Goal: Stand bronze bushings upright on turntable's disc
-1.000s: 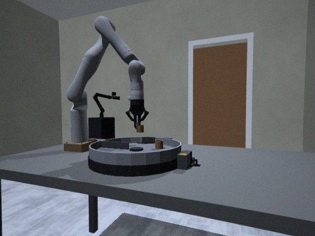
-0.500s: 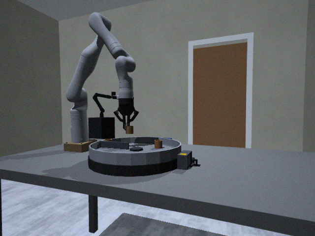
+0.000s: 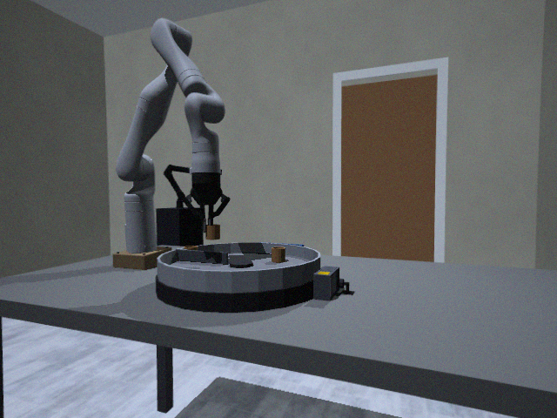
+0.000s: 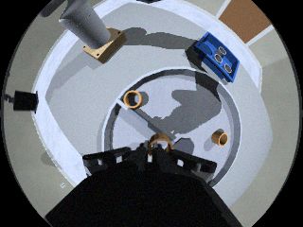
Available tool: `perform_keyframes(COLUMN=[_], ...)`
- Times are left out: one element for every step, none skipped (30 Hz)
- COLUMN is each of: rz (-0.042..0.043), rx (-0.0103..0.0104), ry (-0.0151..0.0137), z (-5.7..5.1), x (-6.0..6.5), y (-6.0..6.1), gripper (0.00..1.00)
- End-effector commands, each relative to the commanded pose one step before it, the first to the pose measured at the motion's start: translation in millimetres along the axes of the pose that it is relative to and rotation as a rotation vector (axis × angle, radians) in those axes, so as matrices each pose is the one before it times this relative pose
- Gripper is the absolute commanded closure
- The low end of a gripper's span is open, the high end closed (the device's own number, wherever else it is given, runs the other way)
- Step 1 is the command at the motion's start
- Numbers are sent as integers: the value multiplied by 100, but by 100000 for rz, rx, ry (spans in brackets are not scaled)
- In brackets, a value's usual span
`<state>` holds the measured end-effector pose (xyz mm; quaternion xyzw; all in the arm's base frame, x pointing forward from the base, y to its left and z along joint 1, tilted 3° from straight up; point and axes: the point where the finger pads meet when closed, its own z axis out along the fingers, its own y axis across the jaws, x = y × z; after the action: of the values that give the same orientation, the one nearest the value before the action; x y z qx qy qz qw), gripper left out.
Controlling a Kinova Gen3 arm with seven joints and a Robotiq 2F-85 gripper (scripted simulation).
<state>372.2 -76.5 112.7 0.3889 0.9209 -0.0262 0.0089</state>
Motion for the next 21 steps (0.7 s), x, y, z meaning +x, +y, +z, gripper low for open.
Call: perform_keyframes(rz=[2295, 0, 0, 0, 0, 0, 0, 0, 0, 0, 0, 0, 0, 0, 0, 0, 0, 0, 0, 0, 0], rx=[-12, 0, 0, 0, 0, 0, 0, 0, 0, 0, 0, 0, 0, 0, 0, 0, 0, 0, 0, 0, 0], ry=[-41, 0, 0, 0, 0, 0, 0, 0, 0, 0, 0, 0, 0, 0, 0, 0, 0, 0, 0, 0, 0], z=[19, 0, 0, 0, 0, 0, 0, 0, 0, 0, 0, 0, 0, 0, 0, 0, 0, 0, 0, 0, 0], x=[-1150, -246, -233, -220, -207, -193, -180, 0, 0, -167, -154, -141, -128, -116, -104, -91, -80, -70, -59, -49, -40], y=[-1193, -242, -230, -216, -203, -190, -177, 0, 0, -164, -151, -139, -127, -113, -102, -91, -79, -68, -58, -49, -40], gripper=[100, 100, 100, 100, 100, 100, 100, 100, 100, 100, 100, 100, 100, 100, 100, 100, 100, 100, 100, 100, 100])
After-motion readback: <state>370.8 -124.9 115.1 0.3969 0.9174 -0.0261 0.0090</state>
